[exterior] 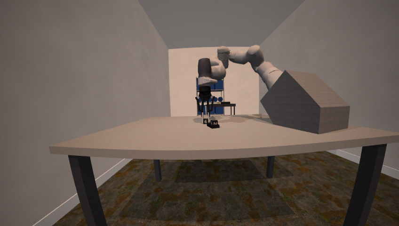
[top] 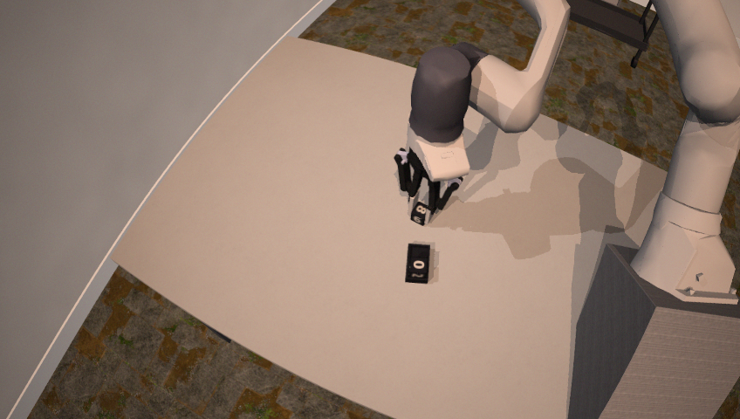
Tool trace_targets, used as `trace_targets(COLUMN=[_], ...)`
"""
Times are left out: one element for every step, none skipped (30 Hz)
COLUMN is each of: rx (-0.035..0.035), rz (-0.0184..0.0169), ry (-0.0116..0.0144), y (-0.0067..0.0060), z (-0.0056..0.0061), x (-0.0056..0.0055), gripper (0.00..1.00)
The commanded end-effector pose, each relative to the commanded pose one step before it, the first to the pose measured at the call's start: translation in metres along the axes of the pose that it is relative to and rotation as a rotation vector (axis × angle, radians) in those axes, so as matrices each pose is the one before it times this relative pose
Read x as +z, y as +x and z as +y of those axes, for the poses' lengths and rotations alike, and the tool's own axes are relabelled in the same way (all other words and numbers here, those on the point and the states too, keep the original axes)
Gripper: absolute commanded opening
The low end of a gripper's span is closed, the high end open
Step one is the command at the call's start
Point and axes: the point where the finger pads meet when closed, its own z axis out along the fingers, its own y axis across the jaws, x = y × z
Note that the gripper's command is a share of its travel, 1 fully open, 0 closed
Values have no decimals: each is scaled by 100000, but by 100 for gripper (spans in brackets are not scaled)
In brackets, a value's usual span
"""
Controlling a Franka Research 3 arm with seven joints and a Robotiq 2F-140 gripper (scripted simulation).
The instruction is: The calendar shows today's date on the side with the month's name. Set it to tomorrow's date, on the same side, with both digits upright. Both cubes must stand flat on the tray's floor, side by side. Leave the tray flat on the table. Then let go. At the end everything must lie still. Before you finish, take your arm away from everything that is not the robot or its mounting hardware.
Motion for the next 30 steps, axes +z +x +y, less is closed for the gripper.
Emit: trace_targets(rx=[315, 0, 0, 0, 0, 0, 0, 0, 0, 0, 0, 0, 0, 0, 0, 0, 0, 0, 0, 0, 0, 0, 0, 0, 0, 0, 0, 0, 0, 0], rz=[65, 0, 0, 0, 0, 0, 0, 0, 0, 0, 0, 0, 0, 0, 0, 0, 0, 0, 0, 0, 0, 0, 0, 0, 0, 0, 0, 0, 0, 0], ry=[-230, 0, 0, 0, 0, 0, 0, 0, 0, 0, 0, 0, 0, 0, 0, 0, 0, 0, 0, 0, 0, 0, 0, 0, 0, 0, 0, 0, 0, 0], y=[-5, 0, 0, 0, 0, 0, 0, 0, 0, 0, 0, 0, 0, 0, 0, 0, 0, 0, 0, 0, 0, 0, 0, 0, 0, 0, 0, 0, 0, 0], z=[88, 0, 0, 0, 0, 0, 0, 0, 0, 0, 0, 0, 0, 0, 0, 0, 0, 0, 0, 0, 0, 0, 0, 0, 0, 0, 0, 0, 0, 0], x=[54, 0, 0, 0, 0, 0, 0, 0, 0, 0, 0, 0, 0, 0, 0, 0, 0, 0, 0, 0, 0, 0, 0, 0, 0, 0, 0, 0, 0, 0], gripper=[17, 17, 17, 17, 17, 17, 17, 17, 17, 17, 17, 17, 17, 17, 17, 17, 17, 17, 17, 17, 17, 17, 20, 20, 20, 22, 22, 22, 24, 24])
